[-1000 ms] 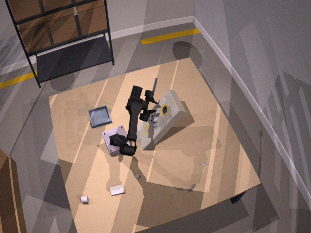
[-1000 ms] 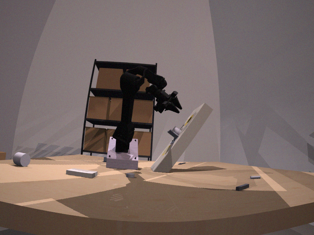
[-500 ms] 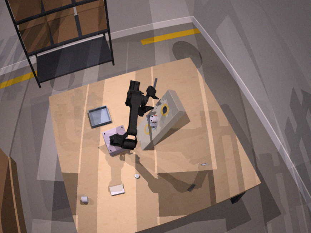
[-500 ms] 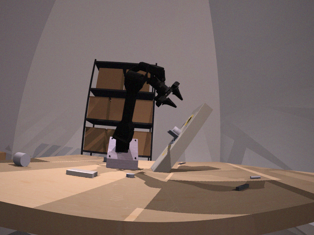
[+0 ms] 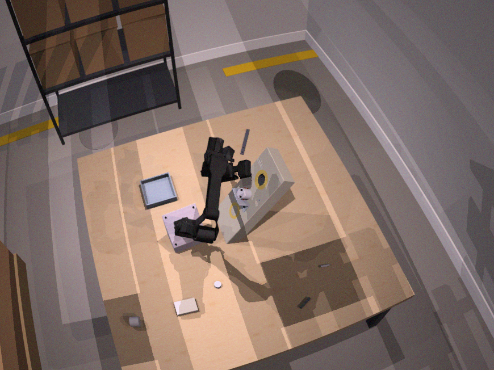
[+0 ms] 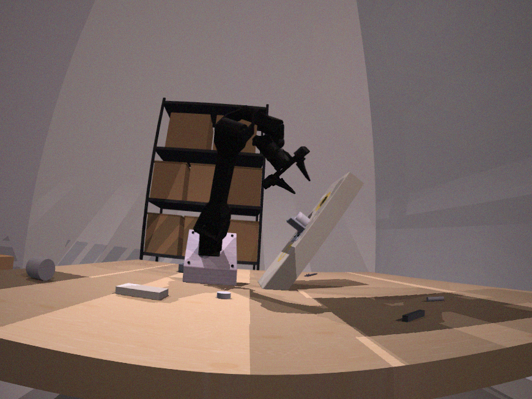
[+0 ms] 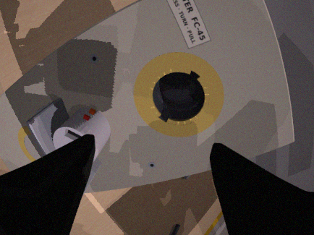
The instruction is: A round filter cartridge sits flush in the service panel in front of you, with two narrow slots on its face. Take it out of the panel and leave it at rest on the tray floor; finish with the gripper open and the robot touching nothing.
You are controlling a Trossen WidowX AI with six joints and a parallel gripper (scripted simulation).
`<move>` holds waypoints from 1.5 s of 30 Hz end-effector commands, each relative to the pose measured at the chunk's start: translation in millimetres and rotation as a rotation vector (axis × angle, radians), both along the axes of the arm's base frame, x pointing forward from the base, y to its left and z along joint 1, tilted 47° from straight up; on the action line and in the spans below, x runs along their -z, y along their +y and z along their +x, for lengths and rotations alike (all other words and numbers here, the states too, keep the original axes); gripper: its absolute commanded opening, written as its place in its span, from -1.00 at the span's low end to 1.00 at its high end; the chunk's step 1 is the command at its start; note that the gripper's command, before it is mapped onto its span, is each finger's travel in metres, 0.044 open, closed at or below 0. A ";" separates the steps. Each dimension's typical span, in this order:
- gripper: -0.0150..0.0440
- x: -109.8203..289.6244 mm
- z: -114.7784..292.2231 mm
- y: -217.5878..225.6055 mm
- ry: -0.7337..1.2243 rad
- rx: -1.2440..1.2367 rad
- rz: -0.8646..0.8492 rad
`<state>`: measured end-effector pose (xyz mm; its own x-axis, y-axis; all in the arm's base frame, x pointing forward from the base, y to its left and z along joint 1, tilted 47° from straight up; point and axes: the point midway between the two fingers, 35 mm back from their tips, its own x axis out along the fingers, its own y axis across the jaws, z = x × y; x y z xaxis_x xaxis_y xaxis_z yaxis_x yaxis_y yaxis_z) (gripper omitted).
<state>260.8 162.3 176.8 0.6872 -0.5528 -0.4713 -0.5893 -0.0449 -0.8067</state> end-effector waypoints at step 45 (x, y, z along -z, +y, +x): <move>0.54 65.6 -4.8 -73.8 -0.505 0.715 0.636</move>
